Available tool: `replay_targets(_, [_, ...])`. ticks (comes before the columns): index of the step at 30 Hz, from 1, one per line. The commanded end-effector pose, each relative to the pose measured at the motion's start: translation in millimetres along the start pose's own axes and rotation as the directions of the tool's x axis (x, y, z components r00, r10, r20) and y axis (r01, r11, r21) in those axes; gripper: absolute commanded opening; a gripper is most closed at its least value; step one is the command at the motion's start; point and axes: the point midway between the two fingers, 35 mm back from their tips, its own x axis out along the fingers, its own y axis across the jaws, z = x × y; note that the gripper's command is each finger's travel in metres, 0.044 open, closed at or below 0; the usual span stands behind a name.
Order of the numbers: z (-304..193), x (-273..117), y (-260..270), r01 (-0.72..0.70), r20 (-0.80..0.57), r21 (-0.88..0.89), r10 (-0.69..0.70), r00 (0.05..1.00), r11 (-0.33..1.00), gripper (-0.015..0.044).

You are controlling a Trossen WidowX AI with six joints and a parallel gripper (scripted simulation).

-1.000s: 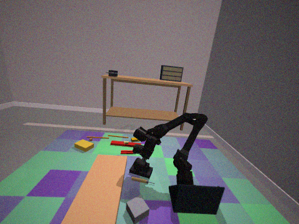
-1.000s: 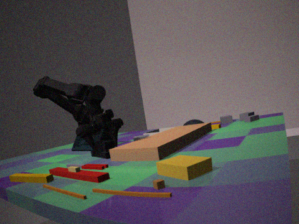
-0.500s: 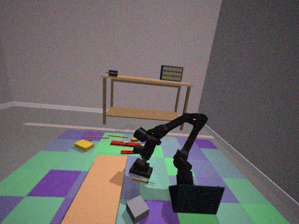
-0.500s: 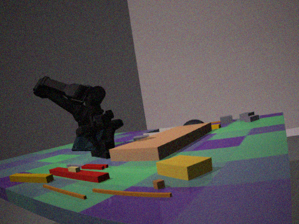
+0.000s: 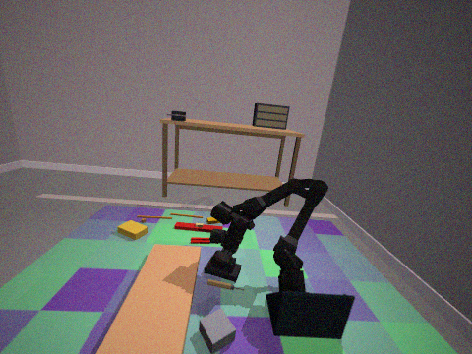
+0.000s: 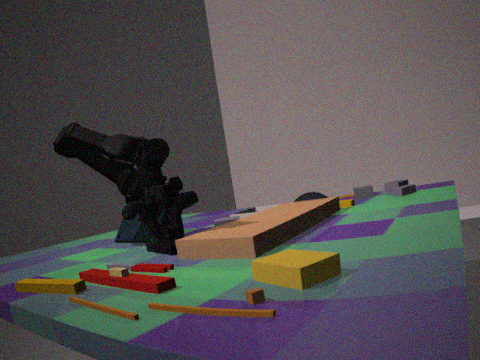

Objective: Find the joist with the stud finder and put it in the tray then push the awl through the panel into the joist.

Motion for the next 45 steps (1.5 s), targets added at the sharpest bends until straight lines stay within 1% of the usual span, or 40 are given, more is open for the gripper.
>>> replay_targets(1, [0.1, -1.5, 0.7, -0.002, -0.001, -0.004, 0.002, 1.0, 1.0, 0.0109])
replay_targets(5, [4.0, -10.5, 3.7, -0.014, -0.008, 0.0, 0.014, 1.0, 1.0, 0.0004])
replay_targets(6, [5.3, -13.7, 4.6, -0.017, -0.011, 0.0, 0.017, 1.0, 1.0, 0.0])
replay_targets(16, [16.1, -49.1, 8.7, -0.03, -0.025, 0.002, 0.03, 0.999, 1.0, 0.0])
replay_targets(28, [26.6, -95.0, 2.2, -0.006, -0.006, -0.005, 0.006, 1.0, 1.0, 0.0])
replay_targets(34, [34.7, -98.2, 2.5, -0.009, -0.005, -0.02, 0.009, 1.0, 1.0, 0.0])
replay_targets(45, [85.2, -97.3, 10.9, -0.039, -0.015, -0.11, 0.037, 0.999, 0.993, 0.0])
